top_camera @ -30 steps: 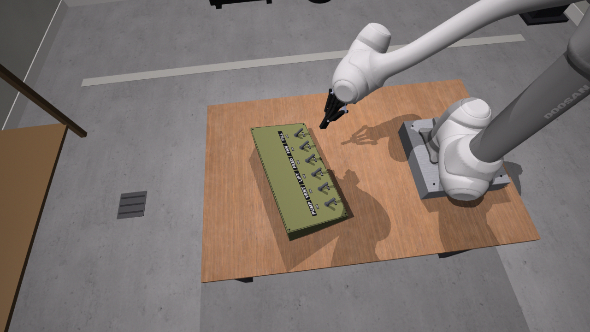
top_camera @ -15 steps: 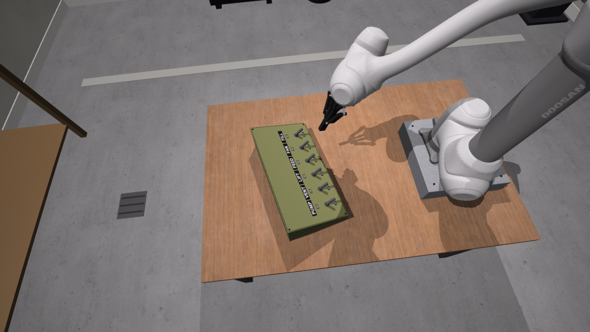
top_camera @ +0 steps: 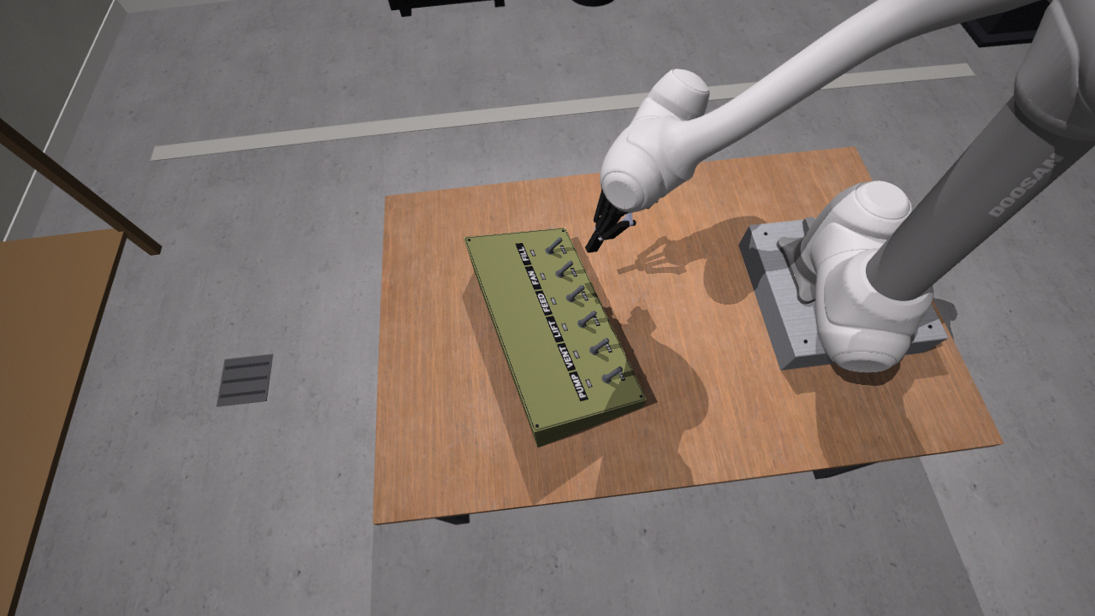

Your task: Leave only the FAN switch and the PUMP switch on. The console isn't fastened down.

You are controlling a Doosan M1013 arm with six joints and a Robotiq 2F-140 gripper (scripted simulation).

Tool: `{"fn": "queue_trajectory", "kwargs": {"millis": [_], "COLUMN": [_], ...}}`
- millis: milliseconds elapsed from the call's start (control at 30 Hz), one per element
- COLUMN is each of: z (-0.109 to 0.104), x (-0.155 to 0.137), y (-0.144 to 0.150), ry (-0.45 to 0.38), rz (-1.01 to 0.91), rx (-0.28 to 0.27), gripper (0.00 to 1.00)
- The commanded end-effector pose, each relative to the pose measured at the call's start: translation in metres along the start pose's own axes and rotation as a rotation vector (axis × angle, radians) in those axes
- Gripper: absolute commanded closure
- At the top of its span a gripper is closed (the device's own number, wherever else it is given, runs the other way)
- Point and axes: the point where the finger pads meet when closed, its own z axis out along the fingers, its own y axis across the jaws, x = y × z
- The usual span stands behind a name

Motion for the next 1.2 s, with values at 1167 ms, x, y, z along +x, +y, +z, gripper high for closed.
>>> {"fn": "queue_trajectory", "kwargs": {"millis": [1167], "z": [0.054], "x": [-0.001], "y": [0.0], "ry": [-0.001], "rz": [0.0], "rx": [0.0], "gripper": [0.9]}}
